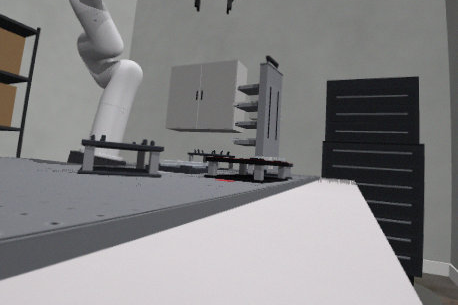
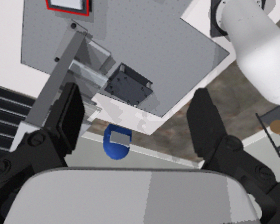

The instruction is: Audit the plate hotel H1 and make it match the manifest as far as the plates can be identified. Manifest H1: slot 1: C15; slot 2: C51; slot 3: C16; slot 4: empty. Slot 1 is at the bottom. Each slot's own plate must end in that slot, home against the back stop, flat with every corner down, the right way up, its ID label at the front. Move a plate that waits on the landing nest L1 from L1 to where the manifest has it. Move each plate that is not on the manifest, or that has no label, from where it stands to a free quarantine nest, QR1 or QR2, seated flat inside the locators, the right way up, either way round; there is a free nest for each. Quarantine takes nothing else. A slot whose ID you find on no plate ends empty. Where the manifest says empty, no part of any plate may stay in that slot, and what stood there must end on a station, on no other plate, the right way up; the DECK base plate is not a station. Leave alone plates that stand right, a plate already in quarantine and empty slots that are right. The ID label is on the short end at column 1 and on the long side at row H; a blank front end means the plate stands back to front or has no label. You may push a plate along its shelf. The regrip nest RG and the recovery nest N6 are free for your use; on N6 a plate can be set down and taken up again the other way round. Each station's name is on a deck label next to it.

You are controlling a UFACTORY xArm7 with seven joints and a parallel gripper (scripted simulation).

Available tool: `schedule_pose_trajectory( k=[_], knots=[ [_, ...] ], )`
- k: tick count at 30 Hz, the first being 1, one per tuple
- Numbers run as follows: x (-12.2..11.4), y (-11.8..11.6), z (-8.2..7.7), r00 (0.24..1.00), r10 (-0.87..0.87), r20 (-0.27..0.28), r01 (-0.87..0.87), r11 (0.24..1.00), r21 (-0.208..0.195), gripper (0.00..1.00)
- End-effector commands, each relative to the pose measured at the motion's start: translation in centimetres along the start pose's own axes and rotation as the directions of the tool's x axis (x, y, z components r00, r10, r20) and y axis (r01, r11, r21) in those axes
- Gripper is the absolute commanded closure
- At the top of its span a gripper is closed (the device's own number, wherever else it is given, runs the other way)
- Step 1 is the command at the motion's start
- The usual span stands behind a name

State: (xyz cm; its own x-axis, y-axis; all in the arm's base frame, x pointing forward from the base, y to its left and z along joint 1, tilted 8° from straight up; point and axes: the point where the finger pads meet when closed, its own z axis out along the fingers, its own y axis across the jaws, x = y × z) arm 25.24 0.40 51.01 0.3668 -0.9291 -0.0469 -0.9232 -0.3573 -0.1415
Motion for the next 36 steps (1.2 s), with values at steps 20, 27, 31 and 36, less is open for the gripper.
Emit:
schedule_pose_trajectory(
  k=[20, 27, 31, 36],
  knots=[
    [-9.6, -3.9, -0.1, 0.755, -0.656, 0.001, 0.656, 0.755, 0.001, 0.00],
    [-12.1, -4.4, -0.1, 0.635, -0.772, 0.001, 0.772, 0.635, 0.001, 0.00],
    [-14.1, -4.4, -0.1, 0.588, -0.809, 0.001, 0.809, 0.588, 0.002, 0.00],
    [-16.6, -4.4, -0.1, 0.588, -0.809, 0.001, 0.809, 0.588, 0.002, 0.00]
  ],
)
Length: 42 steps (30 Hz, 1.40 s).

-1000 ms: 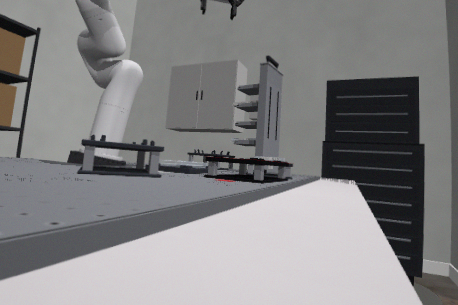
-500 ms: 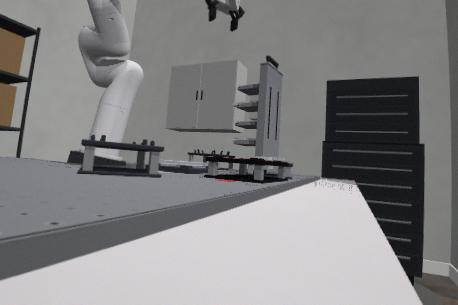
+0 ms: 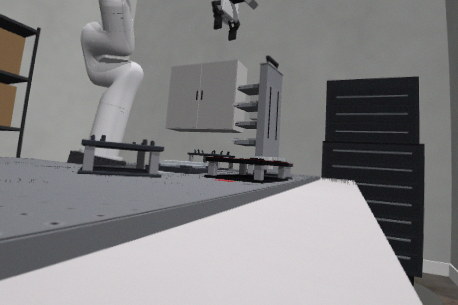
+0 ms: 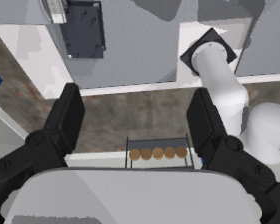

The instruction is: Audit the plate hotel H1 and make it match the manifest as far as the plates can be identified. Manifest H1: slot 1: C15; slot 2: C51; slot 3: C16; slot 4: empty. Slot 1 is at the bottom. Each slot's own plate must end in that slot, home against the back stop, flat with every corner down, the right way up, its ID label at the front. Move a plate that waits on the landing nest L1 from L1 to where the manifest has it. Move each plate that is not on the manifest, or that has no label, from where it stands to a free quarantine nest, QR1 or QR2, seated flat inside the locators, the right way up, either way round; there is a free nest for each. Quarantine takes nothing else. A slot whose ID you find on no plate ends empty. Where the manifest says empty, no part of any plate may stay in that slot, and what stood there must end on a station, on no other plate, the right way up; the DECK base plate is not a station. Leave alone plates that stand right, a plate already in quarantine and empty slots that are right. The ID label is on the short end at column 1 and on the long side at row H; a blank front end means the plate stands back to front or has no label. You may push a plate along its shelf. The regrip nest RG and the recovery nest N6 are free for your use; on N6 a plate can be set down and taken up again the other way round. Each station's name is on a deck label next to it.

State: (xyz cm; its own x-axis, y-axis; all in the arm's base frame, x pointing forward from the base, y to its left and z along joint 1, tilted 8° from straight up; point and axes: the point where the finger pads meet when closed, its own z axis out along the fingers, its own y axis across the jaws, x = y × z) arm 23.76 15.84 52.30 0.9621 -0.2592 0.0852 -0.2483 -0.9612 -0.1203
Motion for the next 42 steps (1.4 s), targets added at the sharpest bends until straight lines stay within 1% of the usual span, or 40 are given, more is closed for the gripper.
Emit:
schedule_pose_trajectory(
  k=[1, 2, 4, 15, 19, 21, 36, 38, 42],
  knots=[
    [-1.2, -1.7, -0.1, 1.000, -0.002, 0.000, 0.002, 1.000, 0.003, 0.00],
    [-1.5, -2.1, -0.1, 1.000, -0.002, 0.000, 0.002, 1.000, 0.003, 0.00],
    [-1.5, -2.1, -0.1, 1.000, -0.002, 0.000, 0.002, 1.000, 0.003, 0.00],
    [-4.8, -6.6, -0.1, 1.000, -0.002, 0.000, 0.002, 1.000, 0.003, 0.00],
    [-6.4, -7.7, -0.1, 1.000, -0.002, 0.000, 0.002, 1.000, 0.003, 0.00],
    [-6.4, -7.7, -0.1, 1.000, -0.002, 0.000, 0.002, 1.000, 0.003, 0.00],
    [-12.5, -12.1, -0.1, 1.000, -0.002, 0.001, 0.002, 1.000, 0.003, 0.00],
    [-12.5, -12.1, -0.1, 1.000, -0.002, 0.001, 0.002, 1.000, 0.003, 0.00],
    [-14.1, -13.2, -0.1, 1.000, -0.002, 0.001, 0.002, 1.000, 0.003, 0.00]
  ],
)
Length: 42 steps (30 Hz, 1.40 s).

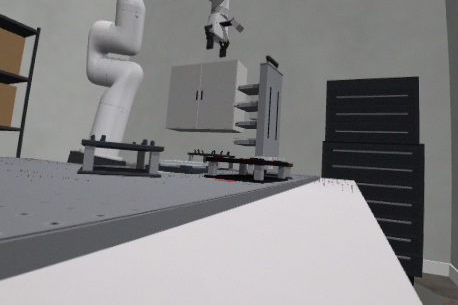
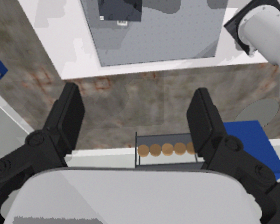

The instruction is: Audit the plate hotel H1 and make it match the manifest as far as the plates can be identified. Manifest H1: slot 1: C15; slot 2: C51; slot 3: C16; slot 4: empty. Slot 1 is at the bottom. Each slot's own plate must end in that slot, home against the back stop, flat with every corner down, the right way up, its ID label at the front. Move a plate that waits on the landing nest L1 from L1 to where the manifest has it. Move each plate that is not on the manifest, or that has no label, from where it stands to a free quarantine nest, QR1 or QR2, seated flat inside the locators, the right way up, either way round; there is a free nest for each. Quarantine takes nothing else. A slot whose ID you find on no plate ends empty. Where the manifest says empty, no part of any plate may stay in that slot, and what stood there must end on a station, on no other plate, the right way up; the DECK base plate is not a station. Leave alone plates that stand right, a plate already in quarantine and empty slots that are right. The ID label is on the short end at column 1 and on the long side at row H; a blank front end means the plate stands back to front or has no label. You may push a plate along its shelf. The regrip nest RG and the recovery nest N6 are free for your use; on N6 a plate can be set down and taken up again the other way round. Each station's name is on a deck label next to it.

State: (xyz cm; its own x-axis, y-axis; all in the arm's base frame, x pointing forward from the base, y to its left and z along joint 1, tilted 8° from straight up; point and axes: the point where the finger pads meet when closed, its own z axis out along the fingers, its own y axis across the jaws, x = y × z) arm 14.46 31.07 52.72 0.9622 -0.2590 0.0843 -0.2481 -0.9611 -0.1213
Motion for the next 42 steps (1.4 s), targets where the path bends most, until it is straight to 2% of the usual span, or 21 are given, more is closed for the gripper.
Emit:
schedule_pose_trajectory(
  k=[1, 11, 13, 27, 37, 42],
  knots=[
    [-1.8, -1.0, -0.1, 1.000, -0.001, 0.000, 0.001, 1.000, 0.002, 0.00],
    [-6.5, -2.6, -0.1, 1.000, -0.001, 0.000, 0.001, 1.000, 0.002, 0.00],
    [-6.5, -2.6, -0.1, 1.000, -0.001, 0.000, 0.001, 1.000, 0.002, 0.00],
    [-13.0, -5.0, -0.1, 1.000, -0.001, 0.001, 0.001, 1.000, 0.002, 0.00],
    [-13.0, -5.0, -0.1, 1.000, -0.001, 0.001, 0.001, 1.000, 0.002, 0.00],
    [-13.0, -5.0, 0.7, 1.000, -0.001, 0.001, 0.001, 1.000, 0.002, 0.00]
  ],
)
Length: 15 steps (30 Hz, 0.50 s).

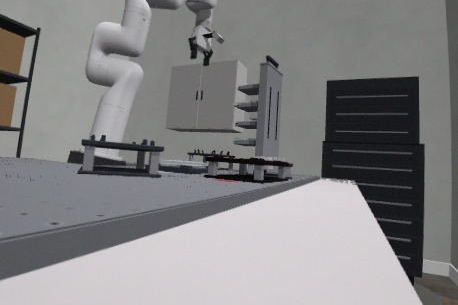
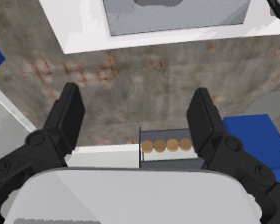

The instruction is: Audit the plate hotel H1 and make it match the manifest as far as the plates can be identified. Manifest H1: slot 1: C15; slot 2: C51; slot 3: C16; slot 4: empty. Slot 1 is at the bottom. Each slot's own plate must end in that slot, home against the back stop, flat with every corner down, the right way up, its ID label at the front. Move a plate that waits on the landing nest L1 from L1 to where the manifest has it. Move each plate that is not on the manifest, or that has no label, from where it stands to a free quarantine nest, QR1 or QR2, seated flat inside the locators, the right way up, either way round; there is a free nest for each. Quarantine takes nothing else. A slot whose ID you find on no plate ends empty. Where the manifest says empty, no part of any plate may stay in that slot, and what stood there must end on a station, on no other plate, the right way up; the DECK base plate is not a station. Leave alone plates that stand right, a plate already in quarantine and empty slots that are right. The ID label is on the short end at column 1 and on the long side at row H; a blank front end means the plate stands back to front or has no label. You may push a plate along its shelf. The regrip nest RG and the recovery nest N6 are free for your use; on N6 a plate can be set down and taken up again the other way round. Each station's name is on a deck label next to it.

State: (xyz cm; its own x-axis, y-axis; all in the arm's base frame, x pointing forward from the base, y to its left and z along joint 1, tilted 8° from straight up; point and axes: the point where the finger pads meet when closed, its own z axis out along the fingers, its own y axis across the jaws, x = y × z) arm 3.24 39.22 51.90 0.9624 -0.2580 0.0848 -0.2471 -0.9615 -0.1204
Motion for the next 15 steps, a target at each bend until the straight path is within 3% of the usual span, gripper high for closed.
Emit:
schedule_pose_trajectory(
  k=[1, 15],
  knots=[
    [0.0, 0.0, 0.5, 1.000, 0.000, 0.001, 0.000, 1.000, 0.003, 0.00],
    [0.0, 0.0, 2.5, 1.000, 0.000, 0.001, 0.000, 1.000, 0.003, 0.00]
  ],
)
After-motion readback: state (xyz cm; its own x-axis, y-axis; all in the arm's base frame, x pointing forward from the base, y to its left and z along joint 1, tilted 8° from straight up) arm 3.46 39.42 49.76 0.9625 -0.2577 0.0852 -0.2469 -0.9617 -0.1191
